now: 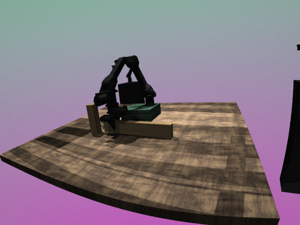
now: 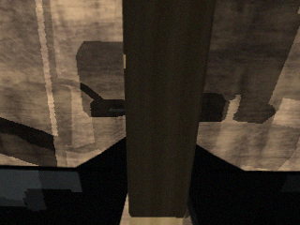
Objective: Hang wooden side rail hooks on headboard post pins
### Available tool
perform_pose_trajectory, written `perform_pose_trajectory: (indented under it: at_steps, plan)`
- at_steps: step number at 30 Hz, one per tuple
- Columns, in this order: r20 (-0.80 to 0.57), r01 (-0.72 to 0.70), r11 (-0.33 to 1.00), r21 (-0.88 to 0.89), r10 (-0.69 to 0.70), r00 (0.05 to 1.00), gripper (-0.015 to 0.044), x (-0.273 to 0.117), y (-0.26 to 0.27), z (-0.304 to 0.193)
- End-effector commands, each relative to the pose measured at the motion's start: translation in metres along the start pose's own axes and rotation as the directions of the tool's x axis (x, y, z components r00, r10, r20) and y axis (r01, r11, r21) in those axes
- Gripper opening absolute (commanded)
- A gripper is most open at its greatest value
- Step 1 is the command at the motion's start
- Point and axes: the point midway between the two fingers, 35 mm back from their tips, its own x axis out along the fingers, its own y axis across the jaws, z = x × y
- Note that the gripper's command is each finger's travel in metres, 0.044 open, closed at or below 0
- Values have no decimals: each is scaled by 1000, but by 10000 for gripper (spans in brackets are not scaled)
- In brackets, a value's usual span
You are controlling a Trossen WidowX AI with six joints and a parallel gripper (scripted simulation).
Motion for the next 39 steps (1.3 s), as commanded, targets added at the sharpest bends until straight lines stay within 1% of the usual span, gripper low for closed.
perform_pose_trajectory:
  at_steps: [1,39]
  plan:
    - [-1,16,1000,-5,-16,1000,0,-7,-2,0]
    - [-1,16,1000,-5,-16,1000,0,-12,-3,-1]
